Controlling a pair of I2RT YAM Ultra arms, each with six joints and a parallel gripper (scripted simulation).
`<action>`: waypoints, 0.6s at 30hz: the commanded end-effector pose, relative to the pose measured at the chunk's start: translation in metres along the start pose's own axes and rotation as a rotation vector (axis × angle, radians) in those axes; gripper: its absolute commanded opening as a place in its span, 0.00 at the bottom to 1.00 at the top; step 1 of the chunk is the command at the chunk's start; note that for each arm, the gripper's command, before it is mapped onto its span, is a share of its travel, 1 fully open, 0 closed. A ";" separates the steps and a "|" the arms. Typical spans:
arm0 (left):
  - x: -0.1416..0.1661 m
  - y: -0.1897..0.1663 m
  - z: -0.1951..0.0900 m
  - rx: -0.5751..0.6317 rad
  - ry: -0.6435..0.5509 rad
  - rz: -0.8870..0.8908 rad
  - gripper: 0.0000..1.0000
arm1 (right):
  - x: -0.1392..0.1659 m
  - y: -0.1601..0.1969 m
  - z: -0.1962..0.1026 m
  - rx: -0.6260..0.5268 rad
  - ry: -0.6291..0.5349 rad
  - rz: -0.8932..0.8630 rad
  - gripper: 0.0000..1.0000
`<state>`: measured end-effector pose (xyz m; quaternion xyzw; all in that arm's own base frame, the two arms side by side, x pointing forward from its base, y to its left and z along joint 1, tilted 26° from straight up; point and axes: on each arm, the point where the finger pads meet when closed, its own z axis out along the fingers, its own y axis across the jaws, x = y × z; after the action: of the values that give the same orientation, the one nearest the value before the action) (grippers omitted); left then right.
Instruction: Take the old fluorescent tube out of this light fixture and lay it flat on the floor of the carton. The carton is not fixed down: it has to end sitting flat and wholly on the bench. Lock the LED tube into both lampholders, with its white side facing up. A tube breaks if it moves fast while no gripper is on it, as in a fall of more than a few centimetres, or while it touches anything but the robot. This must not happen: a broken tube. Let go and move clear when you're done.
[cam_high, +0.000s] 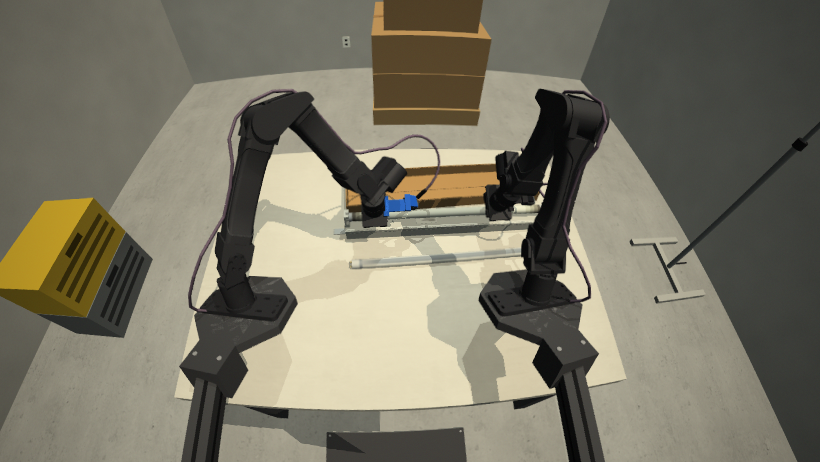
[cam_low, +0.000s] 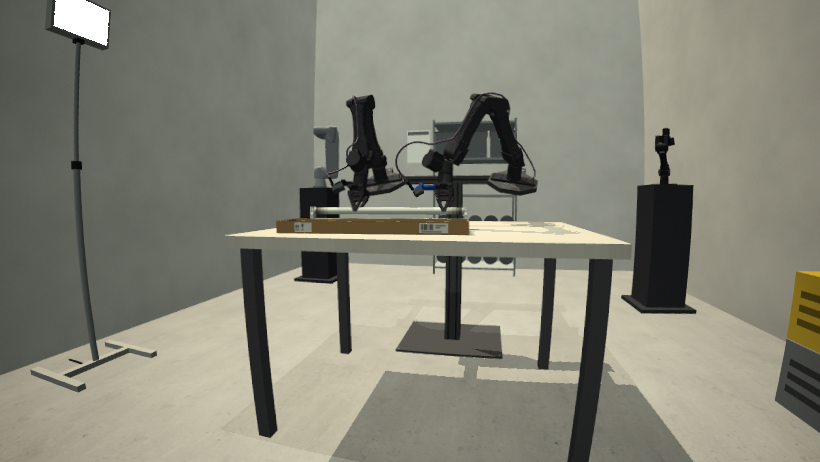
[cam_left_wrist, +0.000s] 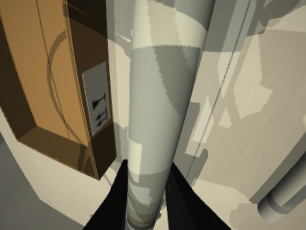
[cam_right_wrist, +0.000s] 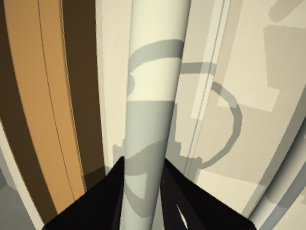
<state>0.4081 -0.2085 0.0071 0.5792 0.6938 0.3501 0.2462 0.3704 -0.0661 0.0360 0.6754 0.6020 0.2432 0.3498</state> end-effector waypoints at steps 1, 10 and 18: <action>0.003 -0.016 -0.011 0.018 0.020 0.072 0.11 | -0.009 -0.016 -0.010 0.033 -0.035 0.009 0.11; -0.004 -0.006 -0.012 -0.001 0.009 0.042 0.49 | -0.009 -0.019 -0.010 0.036 -0.035 0.010 0.11; -0.005 -0.006 -0.013 -0.001 0.006 0.044 0.49 | -0.009 -0.020 -0.010 0.037 -0.035 0.010 0.11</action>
<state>0.3992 -0.2079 0.0032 0.5902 0.6865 0.3569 0.2302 0.3706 -0.0662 0.0366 0.6741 0.6009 0.2453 0.3526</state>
